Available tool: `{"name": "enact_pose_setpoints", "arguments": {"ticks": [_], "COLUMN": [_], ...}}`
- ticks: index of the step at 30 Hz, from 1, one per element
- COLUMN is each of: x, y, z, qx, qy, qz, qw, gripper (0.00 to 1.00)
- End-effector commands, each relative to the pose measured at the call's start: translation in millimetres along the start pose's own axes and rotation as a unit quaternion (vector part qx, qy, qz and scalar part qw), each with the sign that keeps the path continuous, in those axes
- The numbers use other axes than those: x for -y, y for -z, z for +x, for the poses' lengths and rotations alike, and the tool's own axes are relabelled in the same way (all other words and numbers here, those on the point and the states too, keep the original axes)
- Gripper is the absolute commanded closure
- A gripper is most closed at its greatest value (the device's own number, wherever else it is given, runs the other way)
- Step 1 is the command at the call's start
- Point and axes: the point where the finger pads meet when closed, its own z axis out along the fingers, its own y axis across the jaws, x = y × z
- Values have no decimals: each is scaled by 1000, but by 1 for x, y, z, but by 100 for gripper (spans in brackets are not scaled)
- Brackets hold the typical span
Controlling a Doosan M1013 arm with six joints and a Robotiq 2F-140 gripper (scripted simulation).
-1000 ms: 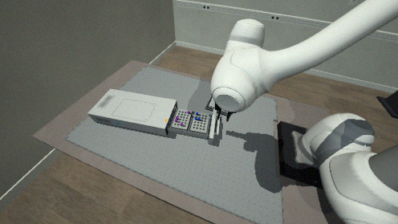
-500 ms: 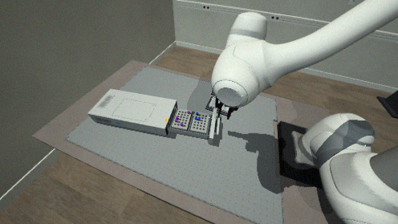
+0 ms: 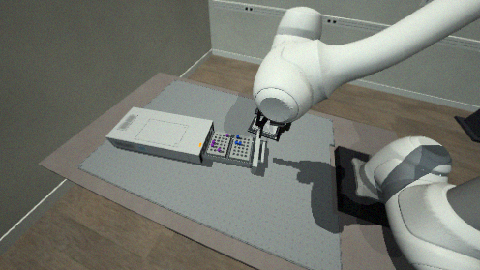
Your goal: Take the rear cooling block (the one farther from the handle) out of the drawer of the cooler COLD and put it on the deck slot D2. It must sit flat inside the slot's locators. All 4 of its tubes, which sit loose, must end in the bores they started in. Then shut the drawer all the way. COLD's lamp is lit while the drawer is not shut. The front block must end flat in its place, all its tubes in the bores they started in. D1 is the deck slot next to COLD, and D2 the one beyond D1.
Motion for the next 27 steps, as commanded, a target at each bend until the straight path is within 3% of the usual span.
{"name": "enact_pose_setpoints", "arguments": {"ticks": [1, 27], "x": [-14, -109], "y": [1, -2], "z": [2, 3], "qx": [-1, -1], "qy": [-1, -1], "qz": [0, 1], "qw": [1000, 1000], "gripper": [34, 34]}}
